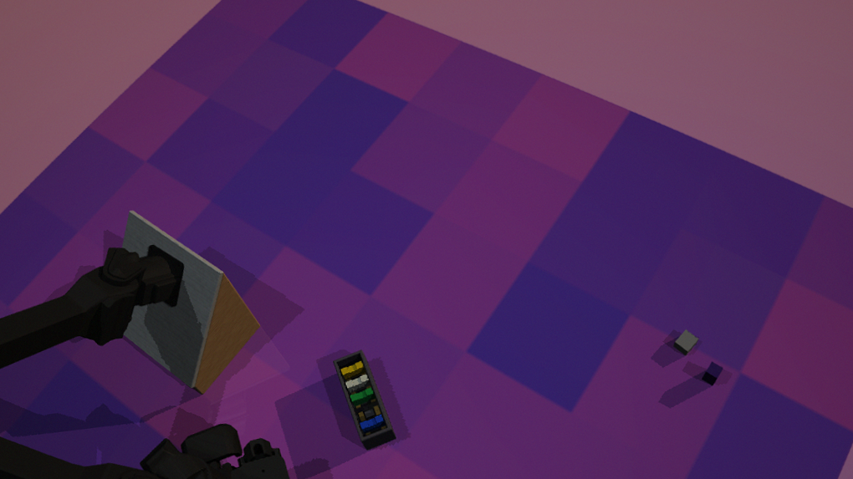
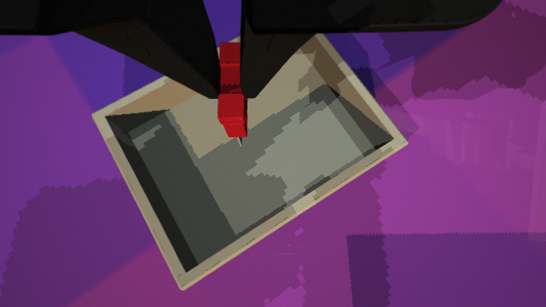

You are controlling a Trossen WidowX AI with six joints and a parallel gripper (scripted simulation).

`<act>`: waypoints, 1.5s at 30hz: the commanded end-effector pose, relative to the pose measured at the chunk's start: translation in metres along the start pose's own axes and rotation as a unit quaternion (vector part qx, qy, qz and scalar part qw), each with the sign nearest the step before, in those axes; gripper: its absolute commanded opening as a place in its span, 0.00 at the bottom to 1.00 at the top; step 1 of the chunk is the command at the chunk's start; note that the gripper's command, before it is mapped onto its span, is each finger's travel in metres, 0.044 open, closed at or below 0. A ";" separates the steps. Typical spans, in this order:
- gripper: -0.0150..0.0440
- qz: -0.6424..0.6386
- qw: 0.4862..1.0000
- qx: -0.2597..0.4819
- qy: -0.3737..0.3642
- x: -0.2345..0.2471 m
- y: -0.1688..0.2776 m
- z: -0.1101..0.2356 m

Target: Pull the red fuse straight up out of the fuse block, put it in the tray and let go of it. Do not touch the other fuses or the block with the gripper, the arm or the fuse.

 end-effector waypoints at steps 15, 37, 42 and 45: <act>0.39 0.000 1.000 0.003 0.001 0.000 0.001 -0.019; 0.81 0.002 1.000 0.001 -0.002 0.001 0.001 0.018; 0.81 0.003 1.000 -0.001 -0.002 0.002 0.000 0.017; 0.81 0.003 1.000 -0.001 -0.002 0.002 0.000 0.017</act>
Point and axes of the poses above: the point midway between the two fingers, 35 mm back from their tips, its own z axis back along the fingers, its own x axis across the jaws, y = z × x, the point moved 5 cm from there along z, back along the fingers, and after that the axes turned 4 degrees about -z, right-handed, at the moved point
